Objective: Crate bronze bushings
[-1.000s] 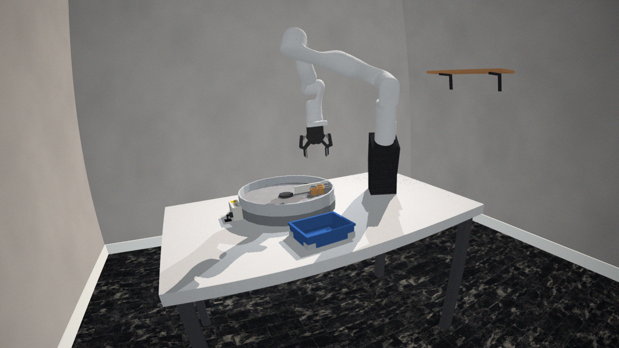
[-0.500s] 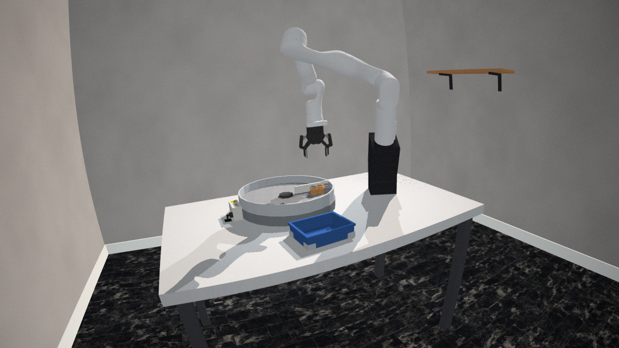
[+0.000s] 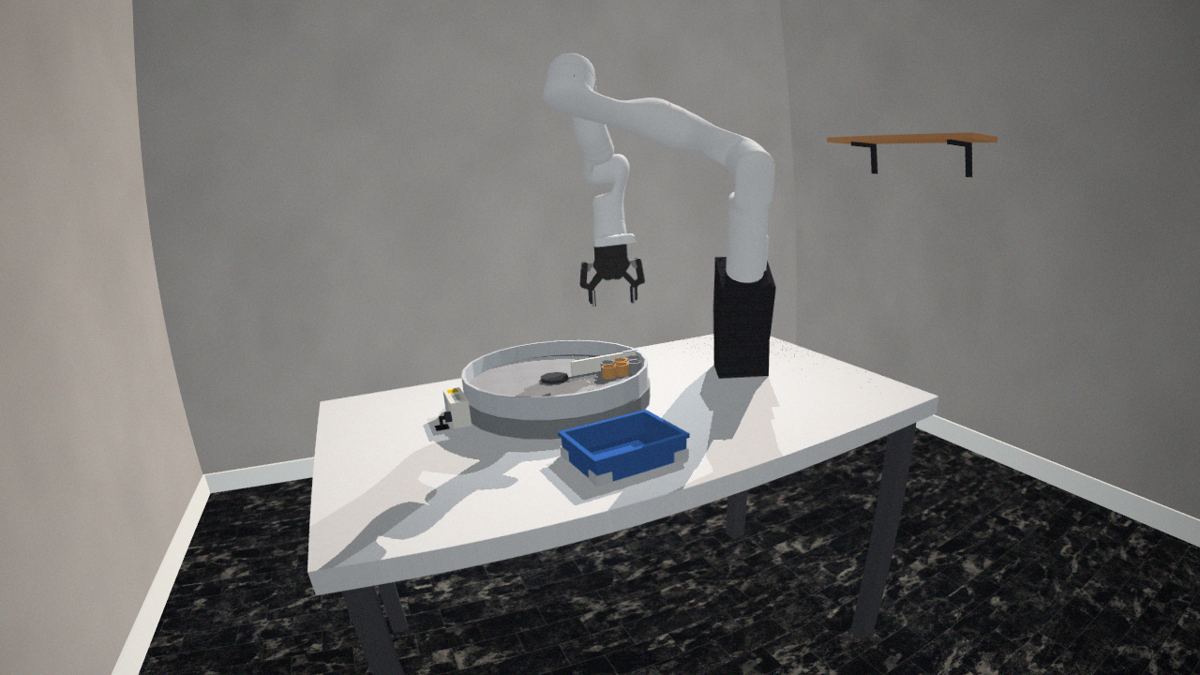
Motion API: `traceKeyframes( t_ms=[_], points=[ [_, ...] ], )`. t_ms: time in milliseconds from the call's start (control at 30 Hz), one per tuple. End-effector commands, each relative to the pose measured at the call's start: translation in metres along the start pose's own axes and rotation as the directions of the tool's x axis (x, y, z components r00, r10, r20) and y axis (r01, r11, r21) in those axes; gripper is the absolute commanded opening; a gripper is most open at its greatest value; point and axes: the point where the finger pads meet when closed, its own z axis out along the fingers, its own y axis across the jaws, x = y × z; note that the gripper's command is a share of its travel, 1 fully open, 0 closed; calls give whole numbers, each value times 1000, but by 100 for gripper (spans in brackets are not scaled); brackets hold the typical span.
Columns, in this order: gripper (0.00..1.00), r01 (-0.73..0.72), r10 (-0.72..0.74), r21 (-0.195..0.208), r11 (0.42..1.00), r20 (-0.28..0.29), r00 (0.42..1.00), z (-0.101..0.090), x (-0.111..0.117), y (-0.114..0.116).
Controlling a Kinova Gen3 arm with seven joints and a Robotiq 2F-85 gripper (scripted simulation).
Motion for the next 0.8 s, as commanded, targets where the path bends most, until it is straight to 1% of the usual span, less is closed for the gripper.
traceKeyframes(
  t_ms=[0, 567, 600, 733, 767],
  points=[
    [100, 0, 0, -1, 1000, 0, 1000, 0, 0, 0],
    [100, 0, 0, -1, 1000, 0, 1000, 0, 0, 0],
    [16, 0, 0, -1, 1000, 1, 1000, 6, 8, 5],
    [16, -1, 1, -1, 1000, 1, 1000, 30, 40, 22],
    [16, -1, 1, -1, 1000, 1, 1000, 30, 40, 22]
  ],
)
